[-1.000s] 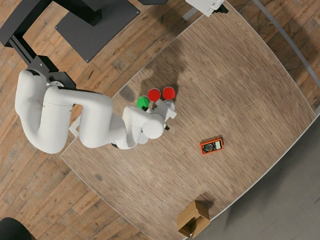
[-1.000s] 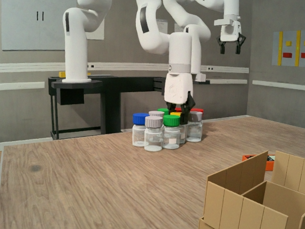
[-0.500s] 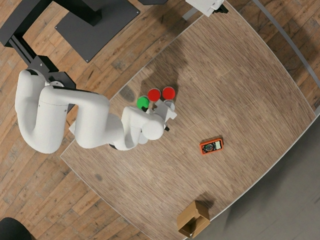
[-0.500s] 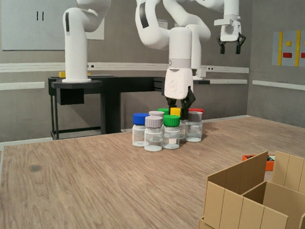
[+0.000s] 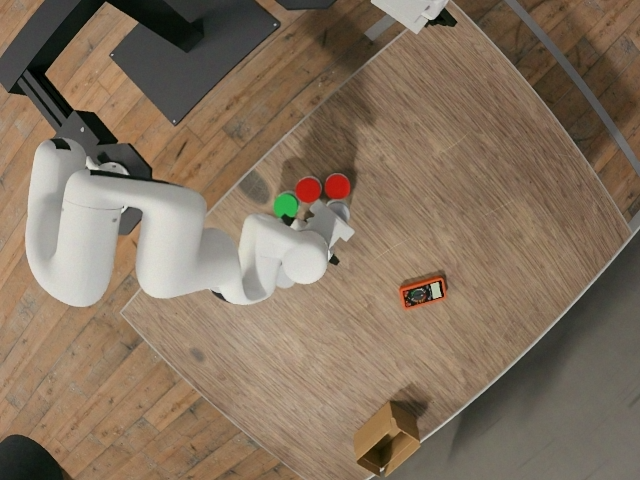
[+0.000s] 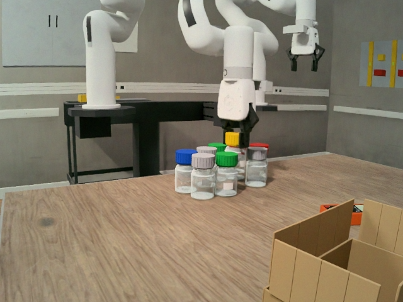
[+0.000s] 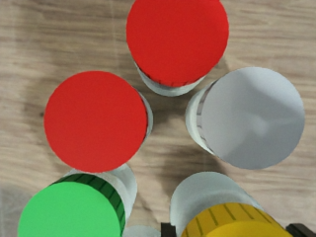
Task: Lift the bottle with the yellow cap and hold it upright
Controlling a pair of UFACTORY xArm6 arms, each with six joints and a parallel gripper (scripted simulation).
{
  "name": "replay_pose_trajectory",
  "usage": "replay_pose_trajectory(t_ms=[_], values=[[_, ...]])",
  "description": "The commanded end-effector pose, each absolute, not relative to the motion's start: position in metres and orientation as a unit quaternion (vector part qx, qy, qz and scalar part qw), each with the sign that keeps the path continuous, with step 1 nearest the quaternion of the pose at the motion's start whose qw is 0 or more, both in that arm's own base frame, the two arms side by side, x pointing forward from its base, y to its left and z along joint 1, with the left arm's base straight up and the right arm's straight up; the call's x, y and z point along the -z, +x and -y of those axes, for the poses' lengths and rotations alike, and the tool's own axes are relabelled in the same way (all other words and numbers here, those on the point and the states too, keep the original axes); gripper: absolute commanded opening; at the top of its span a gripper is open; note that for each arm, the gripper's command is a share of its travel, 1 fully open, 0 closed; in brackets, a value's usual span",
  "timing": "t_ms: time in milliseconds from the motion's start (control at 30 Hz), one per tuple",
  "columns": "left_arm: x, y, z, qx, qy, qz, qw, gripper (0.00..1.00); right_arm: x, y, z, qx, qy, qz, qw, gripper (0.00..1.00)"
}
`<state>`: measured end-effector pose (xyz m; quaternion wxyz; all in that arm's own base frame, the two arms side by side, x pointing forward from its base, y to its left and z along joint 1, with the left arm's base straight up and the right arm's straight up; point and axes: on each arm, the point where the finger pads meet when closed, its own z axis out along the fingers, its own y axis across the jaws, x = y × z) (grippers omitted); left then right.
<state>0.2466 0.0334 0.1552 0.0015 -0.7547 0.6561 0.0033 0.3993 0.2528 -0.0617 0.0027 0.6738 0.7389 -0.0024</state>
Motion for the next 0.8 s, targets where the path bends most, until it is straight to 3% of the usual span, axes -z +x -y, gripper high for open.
replay_pose_trajectory(t_ms=[0,767], values=[[-0.157,0.248,-0.034,-0.002,-0.755,-0.656,0.003,1.0,0.052,0.401,-0.254,0.001,0.674,-0.739,0.003,0.55],[-0.157,0.248,-0.034,-0.002,-0.755,-0.656,0.003,1.0,0.034,0.4,-0.254,0.001,0.674,-0.739,0.003,0.55]])
